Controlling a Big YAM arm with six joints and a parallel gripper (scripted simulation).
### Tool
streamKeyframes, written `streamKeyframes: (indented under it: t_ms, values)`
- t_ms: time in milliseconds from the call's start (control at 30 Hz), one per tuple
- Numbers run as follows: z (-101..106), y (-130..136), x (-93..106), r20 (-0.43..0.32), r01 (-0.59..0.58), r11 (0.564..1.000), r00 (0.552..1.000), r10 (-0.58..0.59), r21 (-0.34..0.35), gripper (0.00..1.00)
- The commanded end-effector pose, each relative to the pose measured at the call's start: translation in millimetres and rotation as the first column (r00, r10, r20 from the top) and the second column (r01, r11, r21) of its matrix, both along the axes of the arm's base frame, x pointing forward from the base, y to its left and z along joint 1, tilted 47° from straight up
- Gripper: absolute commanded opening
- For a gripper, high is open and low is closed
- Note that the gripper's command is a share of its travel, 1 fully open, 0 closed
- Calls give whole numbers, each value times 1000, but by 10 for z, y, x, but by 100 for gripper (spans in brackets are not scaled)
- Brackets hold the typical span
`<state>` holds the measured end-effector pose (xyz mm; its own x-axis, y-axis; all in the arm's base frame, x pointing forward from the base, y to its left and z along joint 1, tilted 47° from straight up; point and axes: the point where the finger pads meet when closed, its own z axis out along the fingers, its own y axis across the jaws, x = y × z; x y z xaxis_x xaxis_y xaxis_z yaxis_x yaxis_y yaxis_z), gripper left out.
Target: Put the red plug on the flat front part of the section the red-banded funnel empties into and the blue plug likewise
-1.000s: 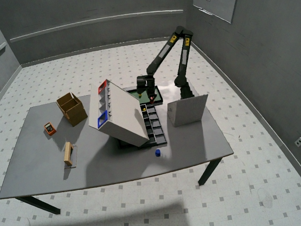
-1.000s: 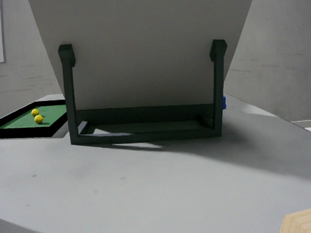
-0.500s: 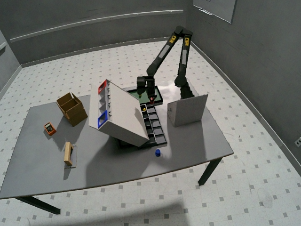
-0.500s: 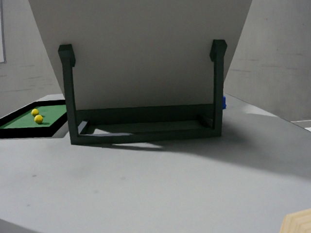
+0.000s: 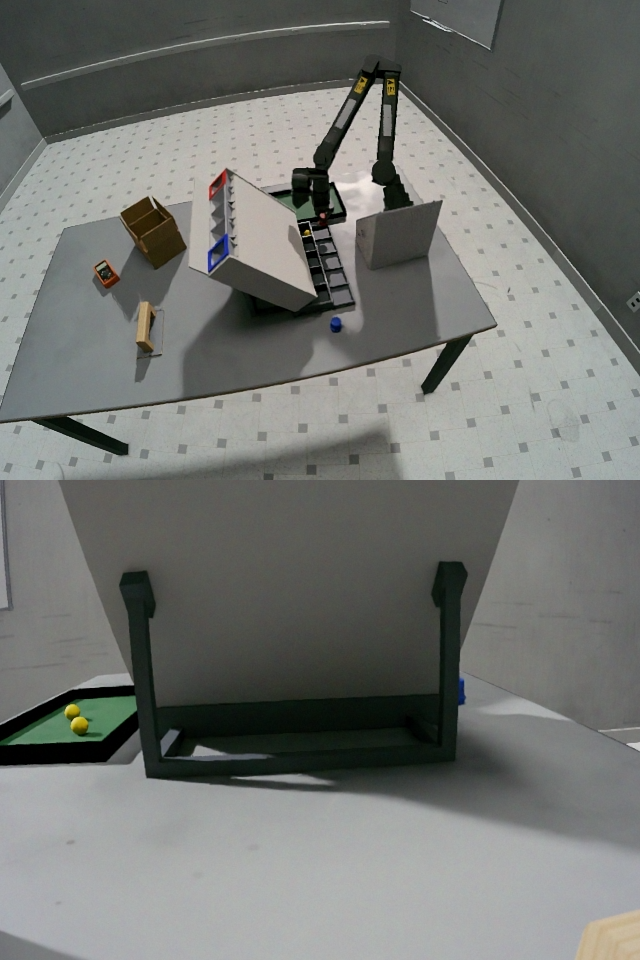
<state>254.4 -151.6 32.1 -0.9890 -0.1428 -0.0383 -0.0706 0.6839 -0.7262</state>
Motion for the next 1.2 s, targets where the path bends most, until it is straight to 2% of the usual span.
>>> streamKeyframes:
  t_ms: [0,500,1167]
  values:
    - [-52,-55,5,-17,-13,1000,1000,13,-2,0]
    - [-228,-266,48,-16,-13,1000,1000,13,-2,0]
    - [-237,-289,66,-10,-14,1000,1000,14,-4,0]
